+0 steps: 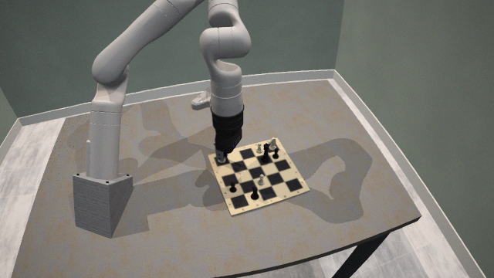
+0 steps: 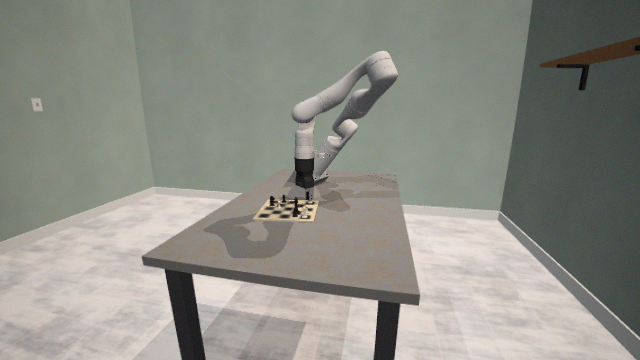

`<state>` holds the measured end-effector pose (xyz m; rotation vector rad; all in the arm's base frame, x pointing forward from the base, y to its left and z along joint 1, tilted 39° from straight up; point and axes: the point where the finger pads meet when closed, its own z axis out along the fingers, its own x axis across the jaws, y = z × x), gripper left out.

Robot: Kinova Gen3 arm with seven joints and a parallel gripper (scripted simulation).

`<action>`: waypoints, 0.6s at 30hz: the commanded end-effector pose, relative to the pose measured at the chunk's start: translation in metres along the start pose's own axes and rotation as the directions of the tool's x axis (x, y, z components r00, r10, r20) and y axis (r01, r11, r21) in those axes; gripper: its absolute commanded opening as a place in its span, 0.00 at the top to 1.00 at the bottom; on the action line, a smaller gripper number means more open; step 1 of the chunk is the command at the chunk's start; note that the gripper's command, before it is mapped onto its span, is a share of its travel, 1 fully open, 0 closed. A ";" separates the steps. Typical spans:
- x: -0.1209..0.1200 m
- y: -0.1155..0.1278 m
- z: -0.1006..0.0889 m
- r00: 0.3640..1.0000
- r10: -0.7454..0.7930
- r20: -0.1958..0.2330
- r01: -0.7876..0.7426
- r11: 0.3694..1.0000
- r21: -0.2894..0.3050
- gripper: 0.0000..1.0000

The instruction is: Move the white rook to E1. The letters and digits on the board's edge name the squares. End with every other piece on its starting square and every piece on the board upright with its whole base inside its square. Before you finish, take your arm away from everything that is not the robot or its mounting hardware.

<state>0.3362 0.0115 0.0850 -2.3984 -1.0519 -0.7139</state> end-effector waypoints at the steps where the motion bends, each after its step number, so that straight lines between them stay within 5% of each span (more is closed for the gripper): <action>1: 0.000 0.003 0.001 1.000 0.008 0.000 -0.008 1.000 -0.007 1.00; 15: 0.000 0.003 0.001 1.000 0.008 0.000 -0.008 1.000 -0.007 1.00; 16: 0.000 0.003 0.001 1.000 0.008 0.000 -0.008 1.000 -0.007 0.85; 18: 0.000 0.003 0.001 1.000 0.008 0.000 -0.008 1.000 -0.007 0.85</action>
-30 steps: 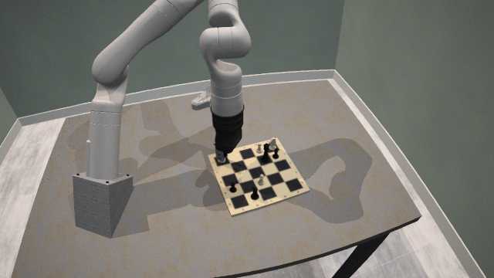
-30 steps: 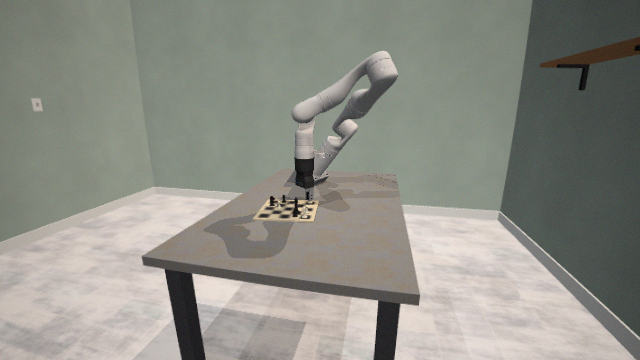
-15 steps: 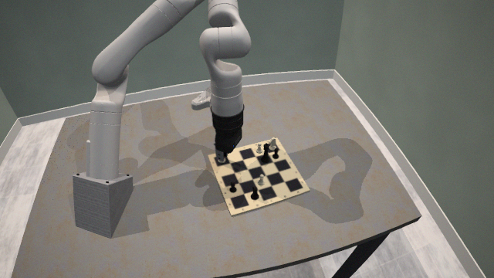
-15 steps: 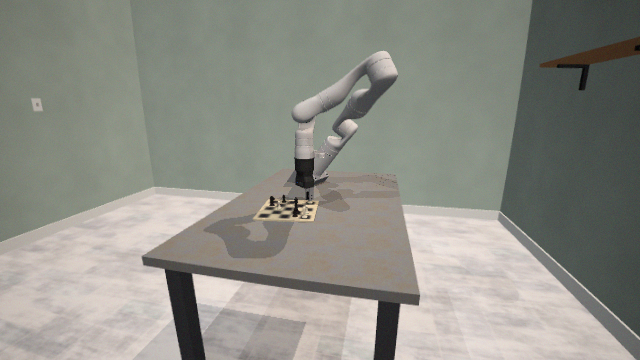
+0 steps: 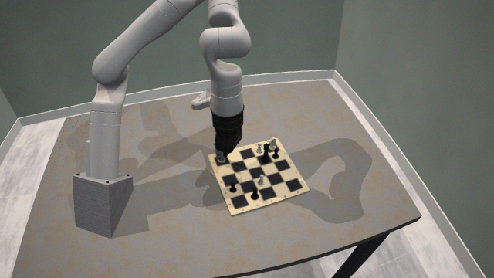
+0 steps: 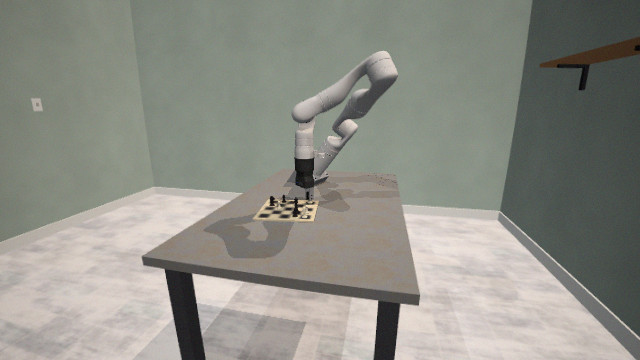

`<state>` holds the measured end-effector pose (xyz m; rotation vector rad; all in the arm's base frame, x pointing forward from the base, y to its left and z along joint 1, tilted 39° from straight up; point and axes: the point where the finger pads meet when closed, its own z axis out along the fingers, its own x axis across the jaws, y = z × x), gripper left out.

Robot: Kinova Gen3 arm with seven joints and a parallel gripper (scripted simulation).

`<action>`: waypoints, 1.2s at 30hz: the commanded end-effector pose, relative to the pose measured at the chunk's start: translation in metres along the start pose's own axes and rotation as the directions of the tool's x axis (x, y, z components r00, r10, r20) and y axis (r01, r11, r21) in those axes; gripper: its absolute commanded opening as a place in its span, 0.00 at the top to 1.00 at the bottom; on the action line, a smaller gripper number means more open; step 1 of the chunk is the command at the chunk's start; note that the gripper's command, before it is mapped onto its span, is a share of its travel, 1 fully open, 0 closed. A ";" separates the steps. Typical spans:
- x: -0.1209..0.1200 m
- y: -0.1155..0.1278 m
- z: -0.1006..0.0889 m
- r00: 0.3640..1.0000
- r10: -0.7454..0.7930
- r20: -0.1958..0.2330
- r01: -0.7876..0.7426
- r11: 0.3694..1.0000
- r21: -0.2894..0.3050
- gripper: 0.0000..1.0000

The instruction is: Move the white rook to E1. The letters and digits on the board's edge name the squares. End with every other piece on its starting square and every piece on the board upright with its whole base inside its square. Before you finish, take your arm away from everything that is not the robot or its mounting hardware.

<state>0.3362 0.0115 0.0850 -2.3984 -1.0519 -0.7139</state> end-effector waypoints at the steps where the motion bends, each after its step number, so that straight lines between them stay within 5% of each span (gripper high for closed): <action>1: 0.000 0.003 0.001 1.000 0.008 0.000 -0.008 1.000 -0.007 0.71; 3: 0.000 0.003 0.001 1.000 0.008 0.000 -0.008 1.000 -0.007 0.71; 4: 0.000 0.003 0.001 1.000 0.008 0.000 -0.008 1.000 -0.007 0.56; 8: 0.000 0.003 0.001 1.000 0.008 0.000 -0.008 1.000 -0.007 0.56; 9: 0.000 0.003 0.001 1.000 0.008 0.000 -0.008 1.000 -0.007 0.42; 11: 0.000 0.003 0.001 1.000 0.008 0.000 -0.008 1.000 -0.007 0.42; 12: 0.000 0.003 0.001 1.000 0.008 0.000 -0.008 1.000 -0.007 0.27; 27: -0.001 0.003 -0.003 1.000 0.003 0.003 -0.003 1.000 -0.004 0.27; 36: 0.002 0.001 -0.036 1.000 0.003 -0.005 -0.003 1.000 0.002 0.27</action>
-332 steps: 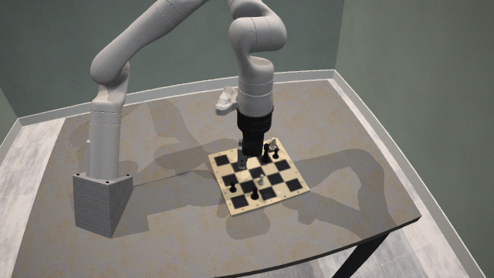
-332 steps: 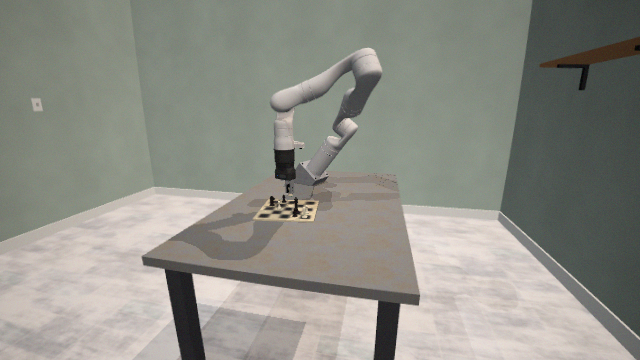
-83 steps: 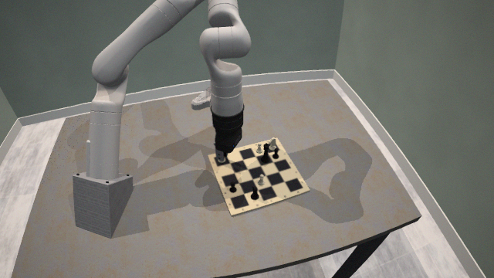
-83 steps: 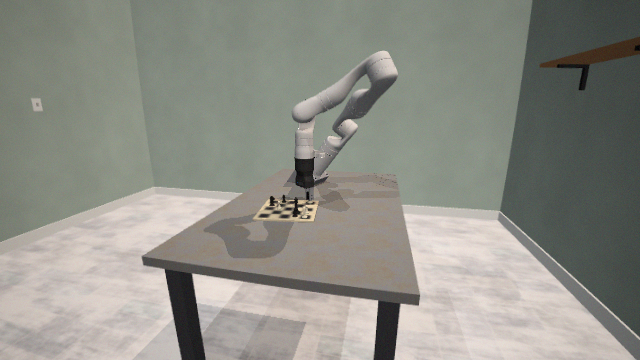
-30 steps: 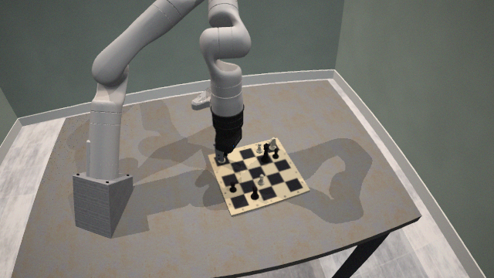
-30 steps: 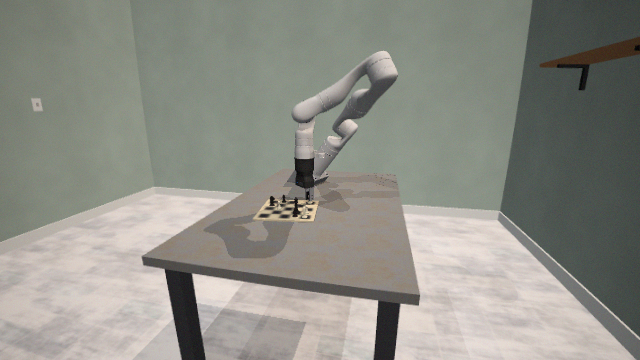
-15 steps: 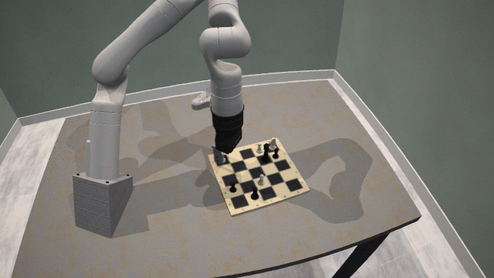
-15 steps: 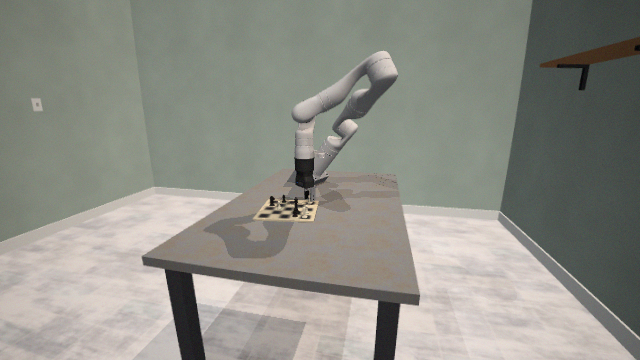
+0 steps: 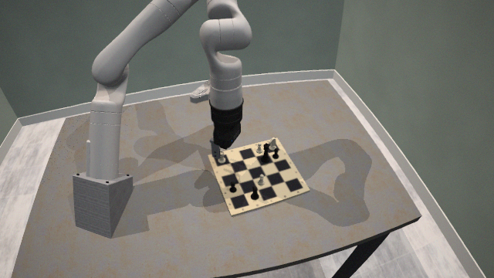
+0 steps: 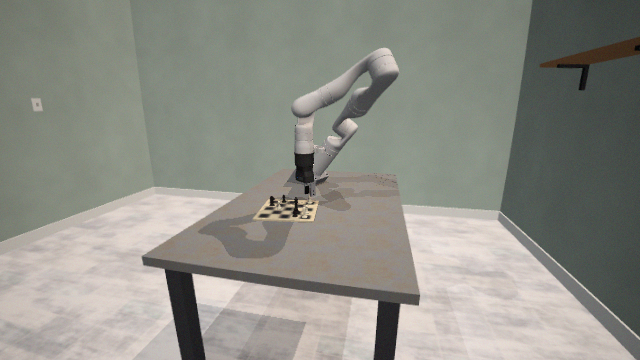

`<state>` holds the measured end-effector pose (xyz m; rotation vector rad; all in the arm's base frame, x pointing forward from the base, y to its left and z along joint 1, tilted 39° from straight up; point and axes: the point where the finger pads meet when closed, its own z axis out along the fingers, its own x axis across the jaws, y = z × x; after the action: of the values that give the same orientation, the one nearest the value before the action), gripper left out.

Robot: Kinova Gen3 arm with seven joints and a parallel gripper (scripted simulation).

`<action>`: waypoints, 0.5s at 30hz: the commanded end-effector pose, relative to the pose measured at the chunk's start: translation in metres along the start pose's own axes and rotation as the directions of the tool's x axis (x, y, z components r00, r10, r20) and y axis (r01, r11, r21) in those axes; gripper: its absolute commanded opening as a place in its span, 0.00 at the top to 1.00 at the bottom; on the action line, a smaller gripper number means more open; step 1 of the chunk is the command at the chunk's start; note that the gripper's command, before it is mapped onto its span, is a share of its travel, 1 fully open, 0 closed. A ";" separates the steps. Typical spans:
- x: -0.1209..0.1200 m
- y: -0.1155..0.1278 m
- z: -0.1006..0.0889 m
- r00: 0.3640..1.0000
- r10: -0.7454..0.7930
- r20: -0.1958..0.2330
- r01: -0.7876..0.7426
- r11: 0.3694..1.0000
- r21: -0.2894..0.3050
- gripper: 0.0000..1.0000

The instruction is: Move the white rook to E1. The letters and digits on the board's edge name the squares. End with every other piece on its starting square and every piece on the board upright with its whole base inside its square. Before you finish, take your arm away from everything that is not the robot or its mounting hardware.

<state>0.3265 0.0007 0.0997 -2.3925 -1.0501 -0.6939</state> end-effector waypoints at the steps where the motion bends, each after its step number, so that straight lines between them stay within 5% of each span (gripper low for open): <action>1: 0.004 0.003 -0.022 1.000 -0.002 -0.013 0.002 1.000 -0.012 0.27; 15: 0.000 0.005 -0.069 1.000 -0.002 -0.003 0.001 1.000 -0.020 0.27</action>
<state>0.3118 -0.0356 0.1445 -2.4035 -1.0498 -0.6968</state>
